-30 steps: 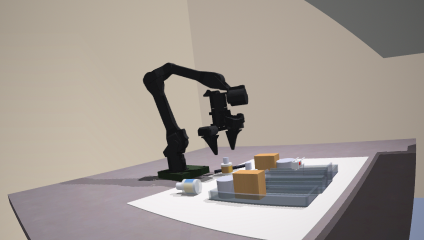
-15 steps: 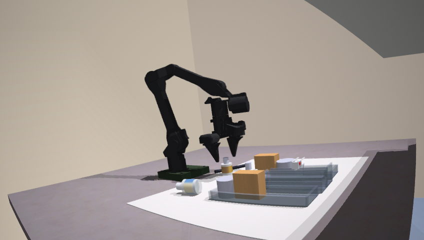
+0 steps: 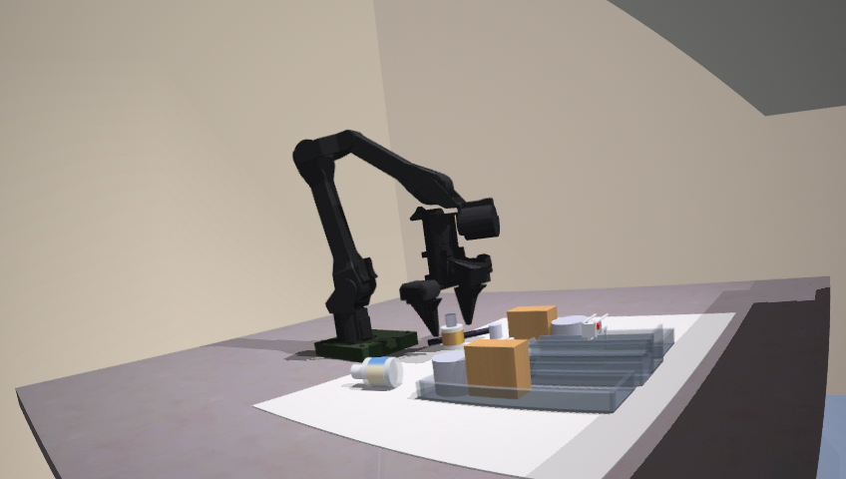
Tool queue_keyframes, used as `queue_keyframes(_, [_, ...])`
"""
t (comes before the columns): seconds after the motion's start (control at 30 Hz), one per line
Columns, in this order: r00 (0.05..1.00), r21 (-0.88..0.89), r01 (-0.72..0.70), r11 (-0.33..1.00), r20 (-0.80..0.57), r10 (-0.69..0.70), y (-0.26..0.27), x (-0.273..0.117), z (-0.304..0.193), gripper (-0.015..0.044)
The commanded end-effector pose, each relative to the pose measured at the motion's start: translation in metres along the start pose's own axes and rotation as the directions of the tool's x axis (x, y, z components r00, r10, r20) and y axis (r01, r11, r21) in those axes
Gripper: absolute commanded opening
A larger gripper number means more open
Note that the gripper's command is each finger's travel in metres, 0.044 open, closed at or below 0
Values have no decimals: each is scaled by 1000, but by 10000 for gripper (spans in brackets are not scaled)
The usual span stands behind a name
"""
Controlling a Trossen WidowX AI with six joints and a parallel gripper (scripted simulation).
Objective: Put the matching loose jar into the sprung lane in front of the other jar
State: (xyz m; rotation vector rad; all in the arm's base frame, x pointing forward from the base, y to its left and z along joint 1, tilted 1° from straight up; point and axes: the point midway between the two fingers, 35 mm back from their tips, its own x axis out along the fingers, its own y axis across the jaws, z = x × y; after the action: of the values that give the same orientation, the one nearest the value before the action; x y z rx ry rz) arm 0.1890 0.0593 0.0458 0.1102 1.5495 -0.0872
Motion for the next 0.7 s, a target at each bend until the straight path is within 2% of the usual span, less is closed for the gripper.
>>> queue_keyframes(0.0, [1000,3,-3,1000,-9,3,0,8,-2,440])
queue_keyframes(0.07, [1000,3,-3,1000,-9,3,0,9,-2,440])
queue_keyframes(0.4, [1000,3,-3,1000,-9,3,0,9,-2,177])
queue_keyframes(0.6, [1000,3,-3,1000,-9,3,0,9,-2,138])
queue_keyframes(0.67, [1000,3,-3,1000,-9,3,0,8,-2,85])
